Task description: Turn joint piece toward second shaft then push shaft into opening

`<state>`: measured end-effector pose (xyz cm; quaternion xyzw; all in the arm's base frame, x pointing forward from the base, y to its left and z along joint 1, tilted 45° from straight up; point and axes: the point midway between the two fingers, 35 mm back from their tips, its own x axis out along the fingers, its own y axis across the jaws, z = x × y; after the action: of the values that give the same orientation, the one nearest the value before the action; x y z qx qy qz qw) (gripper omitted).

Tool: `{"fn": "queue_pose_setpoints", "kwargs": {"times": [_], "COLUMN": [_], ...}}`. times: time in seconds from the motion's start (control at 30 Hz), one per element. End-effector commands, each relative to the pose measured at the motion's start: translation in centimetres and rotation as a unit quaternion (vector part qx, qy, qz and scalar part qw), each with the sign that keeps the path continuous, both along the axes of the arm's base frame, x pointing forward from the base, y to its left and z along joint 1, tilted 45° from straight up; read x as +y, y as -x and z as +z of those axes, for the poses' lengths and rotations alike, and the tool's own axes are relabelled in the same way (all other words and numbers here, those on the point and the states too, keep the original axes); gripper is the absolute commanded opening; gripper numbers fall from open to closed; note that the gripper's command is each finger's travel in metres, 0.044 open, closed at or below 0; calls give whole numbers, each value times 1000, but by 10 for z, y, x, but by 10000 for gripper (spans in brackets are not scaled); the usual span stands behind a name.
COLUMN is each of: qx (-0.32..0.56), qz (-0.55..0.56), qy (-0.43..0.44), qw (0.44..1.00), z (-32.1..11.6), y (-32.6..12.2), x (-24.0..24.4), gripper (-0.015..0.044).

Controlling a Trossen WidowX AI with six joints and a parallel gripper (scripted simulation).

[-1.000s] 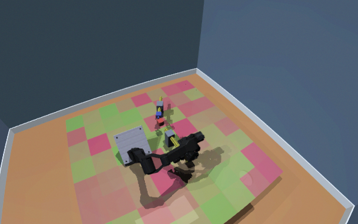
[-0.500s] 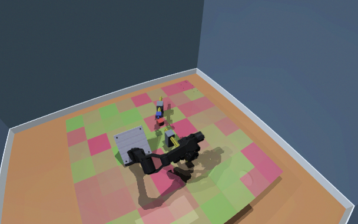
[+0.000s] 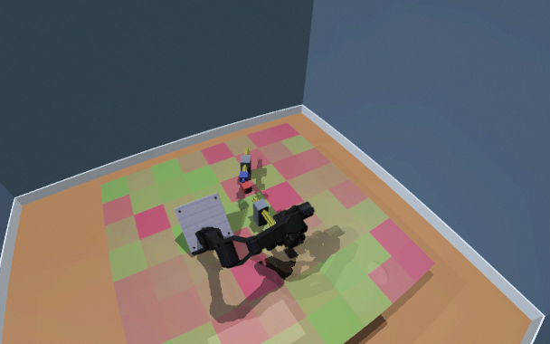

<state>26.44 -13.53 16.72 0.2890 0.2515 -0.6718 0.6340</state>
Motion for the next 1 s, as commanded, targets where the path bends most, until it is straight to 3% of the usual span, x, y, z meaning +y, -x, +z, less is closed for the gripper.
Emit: {"fn": "queue_pose_setpoints", "kwargs": {"times": [0.0,0.3,0.97], "qx": [0,0,9], "qz": [0,0,-8], "qy": [0,0,0], "qw": [1000,1000,1000], "z": [0,0,-17], "y": [0,0,-2], "x": [0,0,16], "gripper": [67,0,0]}}
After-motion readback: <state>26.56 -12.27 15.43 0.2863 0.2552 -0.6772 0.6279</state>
